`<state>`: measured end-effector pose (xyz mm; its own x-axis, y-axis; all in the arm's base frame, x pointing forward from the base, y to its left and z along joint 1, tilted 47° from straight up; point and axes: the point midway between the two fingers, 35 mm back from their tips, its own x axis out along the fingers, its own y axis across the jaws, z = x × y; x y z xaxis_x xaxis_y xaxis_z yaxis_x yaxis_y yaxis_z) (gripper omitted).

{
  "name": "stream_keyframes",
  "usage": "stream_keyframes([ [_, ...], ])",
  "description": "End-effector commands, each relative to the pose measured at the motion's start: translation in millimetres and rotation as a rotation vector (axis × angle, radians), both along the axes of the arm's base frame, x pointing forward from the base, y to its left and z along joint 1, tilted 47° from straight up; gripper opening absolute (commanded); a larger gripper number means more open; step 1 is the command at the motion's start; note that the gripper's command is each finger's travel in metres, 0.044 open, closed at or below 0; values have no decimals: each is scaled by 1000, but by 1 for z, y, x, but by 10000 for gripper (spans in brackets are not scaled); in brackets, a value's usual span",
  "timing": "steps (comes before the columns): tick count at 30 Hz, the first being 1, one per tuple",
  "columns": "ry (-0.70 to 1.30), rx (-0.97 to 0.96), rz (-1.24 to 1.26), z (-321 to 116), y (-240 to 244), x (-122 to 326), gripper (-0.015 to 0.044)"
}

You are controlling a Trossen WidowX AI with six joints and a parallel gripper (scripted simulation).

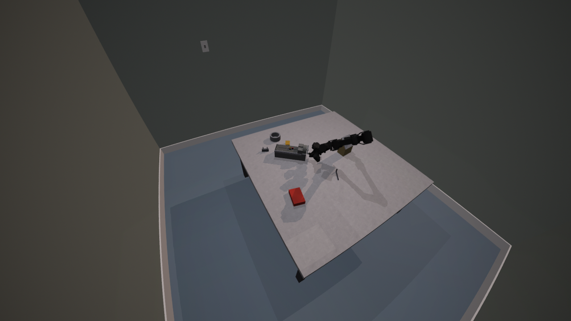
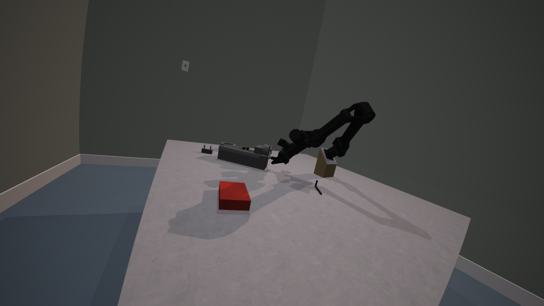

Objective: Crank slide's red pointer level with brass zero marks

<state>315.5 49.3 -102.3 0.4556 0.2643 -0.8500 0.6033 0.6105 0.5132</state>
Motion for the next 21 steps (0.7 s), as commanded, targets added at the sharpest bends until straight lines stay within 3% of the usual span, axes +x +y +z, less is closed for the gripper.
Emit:
stream_keyframes([
  [1,-19,8,0,8,0,5,0],
  [21,-19,7,0,28,-17,10,0],
])
